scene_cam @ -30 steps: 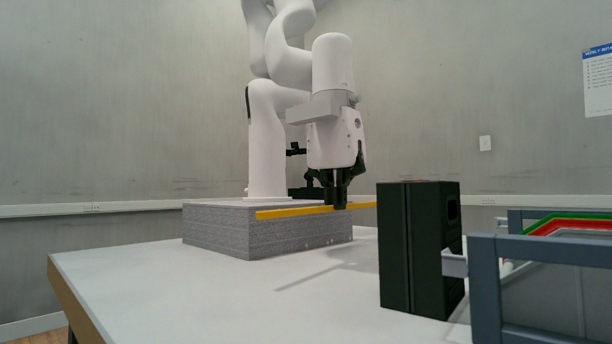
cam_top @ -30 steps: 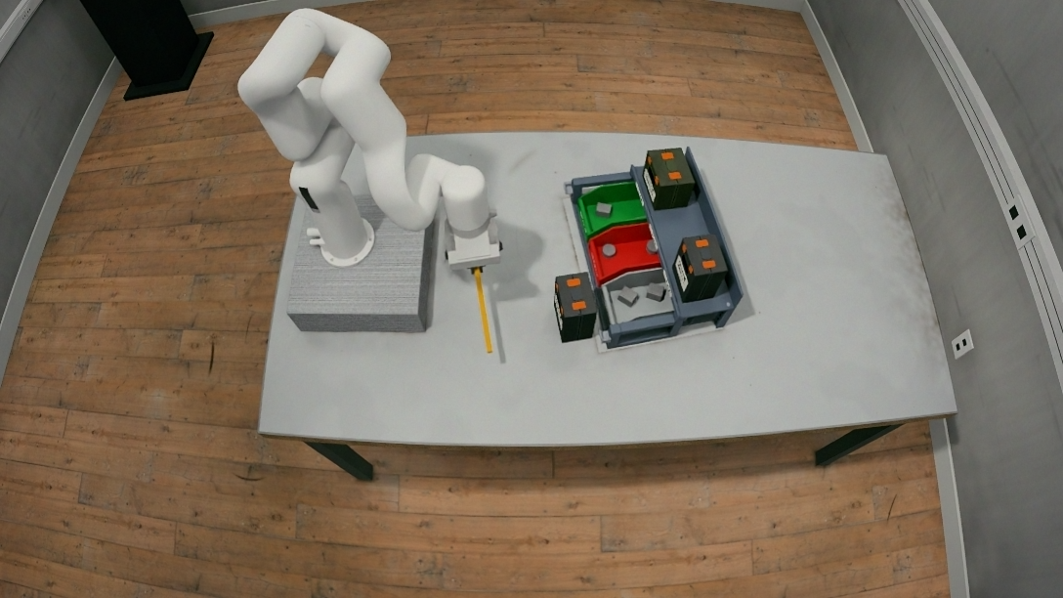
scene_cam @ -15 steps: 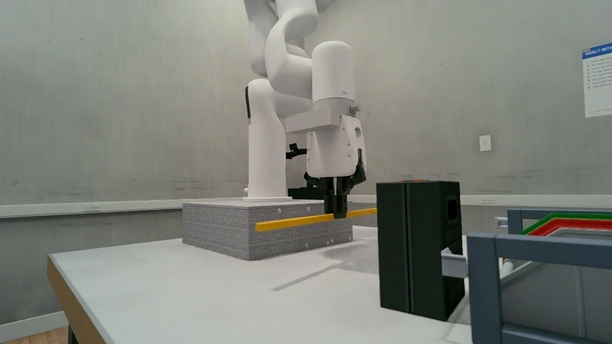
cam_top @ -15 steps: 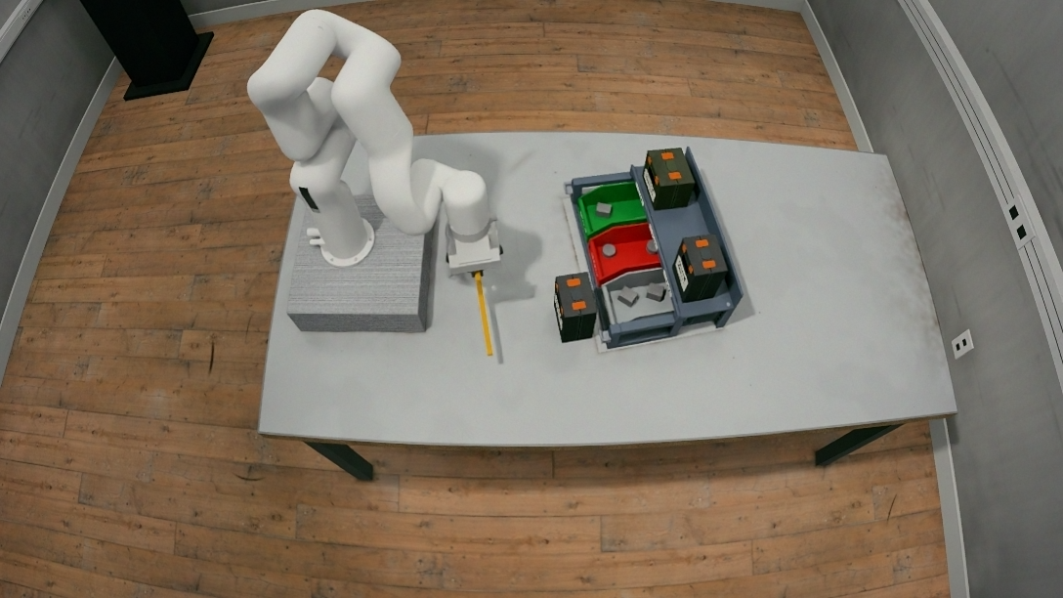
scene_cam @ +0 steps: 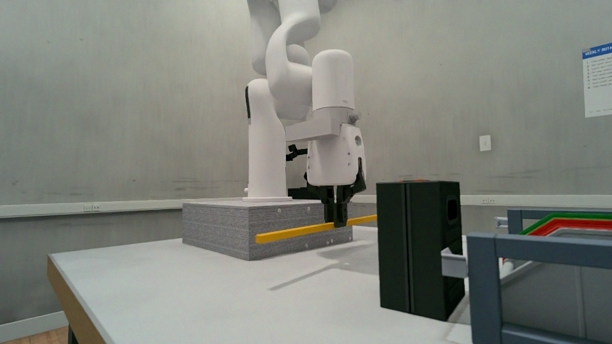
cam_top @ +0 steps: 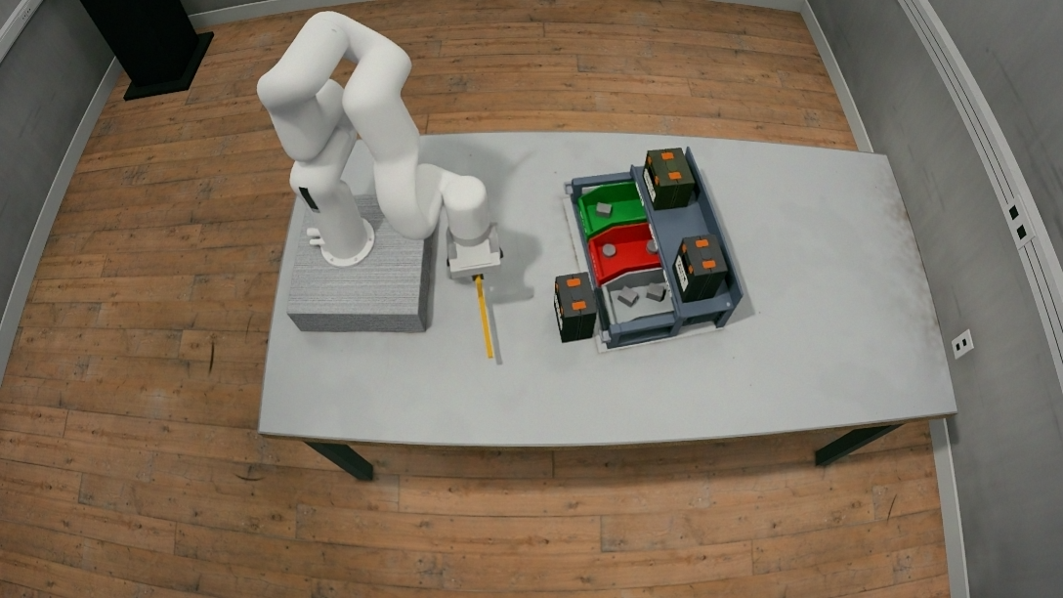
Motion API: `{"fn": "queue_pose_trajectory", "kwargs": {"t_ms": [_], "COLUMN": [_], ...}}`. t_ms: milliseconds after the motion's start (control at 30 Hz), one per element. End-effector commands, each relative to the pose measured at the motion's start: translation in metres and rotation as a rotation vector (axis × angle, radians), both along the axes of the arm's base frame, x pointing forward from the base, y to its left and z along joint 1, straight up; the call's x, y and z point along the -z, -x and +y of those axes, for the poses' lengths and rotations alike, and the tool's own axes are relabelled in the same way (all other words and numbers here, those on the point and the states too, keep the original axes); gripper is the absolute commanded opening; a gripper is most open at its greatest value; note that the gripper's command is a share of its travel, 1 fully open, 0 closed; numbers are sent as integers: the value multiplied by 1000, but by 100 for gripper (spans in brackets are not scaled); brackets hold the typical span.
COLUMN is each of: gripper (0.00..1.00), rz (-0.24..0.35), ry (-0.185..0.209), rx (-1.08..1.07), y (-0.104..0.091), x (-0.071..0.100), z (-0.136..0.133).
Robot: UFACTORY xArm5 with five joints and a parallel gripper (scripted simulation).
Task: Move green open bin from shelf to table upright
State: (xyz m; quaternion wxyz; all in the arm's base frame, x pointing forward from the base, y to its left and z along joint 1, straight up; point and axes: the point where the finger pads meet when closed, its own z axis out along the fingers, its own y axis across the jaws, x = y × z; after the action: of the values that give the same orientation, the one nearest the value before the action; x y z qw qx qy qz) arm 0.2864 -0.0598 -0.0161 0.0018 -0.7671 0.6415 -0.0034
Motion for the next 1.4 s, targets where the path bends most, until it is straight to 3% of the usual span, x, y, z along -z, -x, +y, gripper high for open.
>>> {"fn": "queue_pose_trajectory", "kwargs": {"t_ms": [0,1367], "gripper": [0,0], "rz": [-4,-4], "ry": [-3,-3], "rx": [0,0], "y": [-1,-1], "x": [5,45], "z": [0,0]}}
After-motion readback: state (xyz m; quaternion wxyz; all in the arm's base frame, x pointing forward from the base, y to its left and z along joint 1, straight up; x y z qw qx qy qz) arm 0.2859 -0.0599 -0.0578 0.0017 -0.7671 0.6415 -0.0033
